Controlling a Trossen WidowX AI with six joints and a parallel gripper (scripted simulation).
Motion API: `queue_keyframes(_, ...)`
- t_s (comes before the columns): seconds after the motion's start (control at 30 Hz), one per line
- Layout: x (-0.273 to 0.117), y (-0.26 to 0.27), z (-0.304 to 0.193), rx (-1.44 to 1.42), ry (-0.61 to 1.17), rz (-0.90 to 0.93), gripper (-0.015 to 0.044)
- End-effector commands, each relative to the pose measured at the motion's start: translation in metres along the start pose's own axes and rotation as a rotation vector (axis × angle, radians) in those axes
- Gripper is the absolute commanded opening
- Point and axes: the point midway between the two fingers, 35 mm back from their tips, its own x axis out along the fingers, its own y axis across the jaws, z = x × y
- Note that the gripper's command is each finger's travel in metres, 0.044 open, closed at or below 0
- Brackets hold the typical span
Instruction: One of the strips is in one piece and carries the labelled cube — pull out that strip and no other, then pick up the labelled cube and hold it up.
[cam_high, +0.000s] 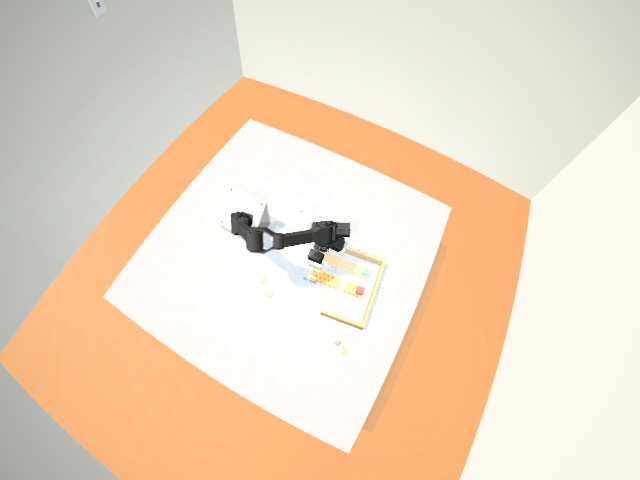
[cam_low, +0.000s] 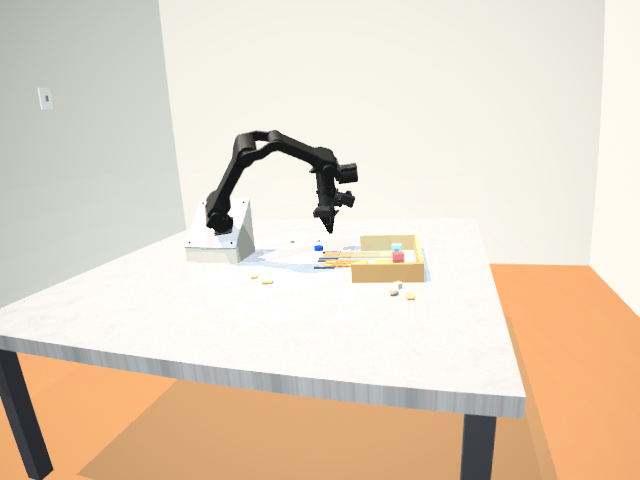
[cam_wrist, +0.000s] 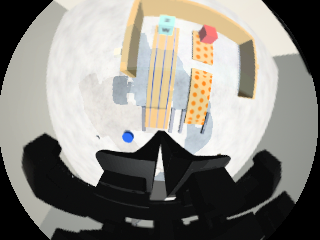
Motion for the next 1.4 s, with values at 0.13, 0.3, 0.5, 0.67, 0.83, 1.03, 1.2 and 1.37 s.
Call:
queue_keyframes(0.13, 0.005, 0.004, 0.001, 0.007, 0.043, -0.001, 0.0000)
queue_keyframes(0.3, 0.013, 0.004, 0.001, 0.007, 0.043, -0.001, 0.0000)
queue_keyframes(0.5, 0.023, 0.004, 0.001, 0.007, 0.042, -0.001, 0.0000)
queue_keyframes(0.67, 0.032, 0.004, 0.001, 0.007, 0.042, -0.001, 0.0000)
queue_keyframes(0.83, 0.040, 0.004, 0.001, 0.007, 0.042, -0.001, 0.0000)
queue_keyframes(1.03, 0.050, 0.005, 0.000, 0.007, 0.042, -0.002, 0.0000)
queue_keyframes(1.2, 0.058, 0.005, 0.000, 0.007, 0.043, -0.002, 0.0000)
queue_keyframes(1.37, 0.066, 0.005, -0.001, 0.007, 0.043, -0.003, 0.0000)
